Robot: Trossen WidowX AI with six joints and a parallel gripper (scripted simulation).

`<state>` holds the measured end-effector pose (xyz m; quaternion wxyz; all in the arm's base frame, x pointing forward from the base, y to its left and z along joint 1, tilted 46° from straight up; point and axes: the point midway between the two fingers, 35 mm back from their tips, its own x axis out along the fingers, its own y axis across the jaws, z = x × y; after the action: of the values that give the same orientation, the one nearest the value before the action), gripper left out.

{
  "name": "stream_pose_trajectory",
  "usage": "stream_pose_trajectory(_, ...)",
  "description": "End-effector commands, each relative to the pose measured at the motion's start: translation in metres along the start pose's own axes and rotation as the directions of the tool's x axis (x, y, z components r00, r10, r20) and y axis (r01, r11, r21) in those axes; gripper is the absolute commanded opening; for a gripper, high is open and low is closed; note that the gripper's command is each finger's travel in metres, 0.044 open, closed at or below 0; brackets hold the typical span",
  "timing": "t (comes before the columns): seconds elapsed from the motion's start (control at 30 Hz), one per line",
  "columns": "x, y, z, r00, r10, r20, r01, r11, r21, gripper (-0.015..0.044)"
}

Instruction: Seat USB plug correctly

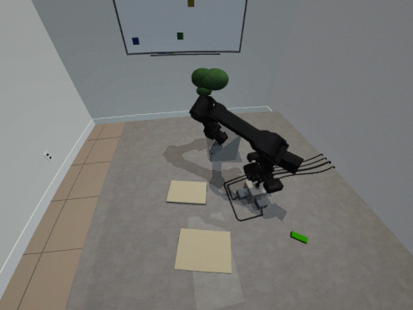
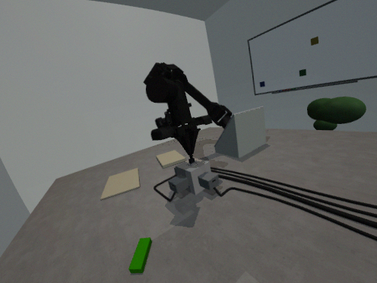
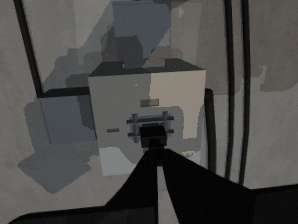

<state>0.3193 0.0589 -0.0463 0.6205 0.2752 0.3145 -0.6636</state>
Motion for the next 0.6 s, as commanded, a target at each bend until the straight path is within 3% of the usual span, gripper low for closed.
stream_pose_trajectory(0.0,0.001,0.0001,0.0002,1.0,0.003,0.003,-0.002,1.0,-0.007,0.0)
stream_pose_trajectory(0.57,0.003,0.0001,0.0004,1.0,0.003,0.003,-0.002,1.0,-0.007,0.0)
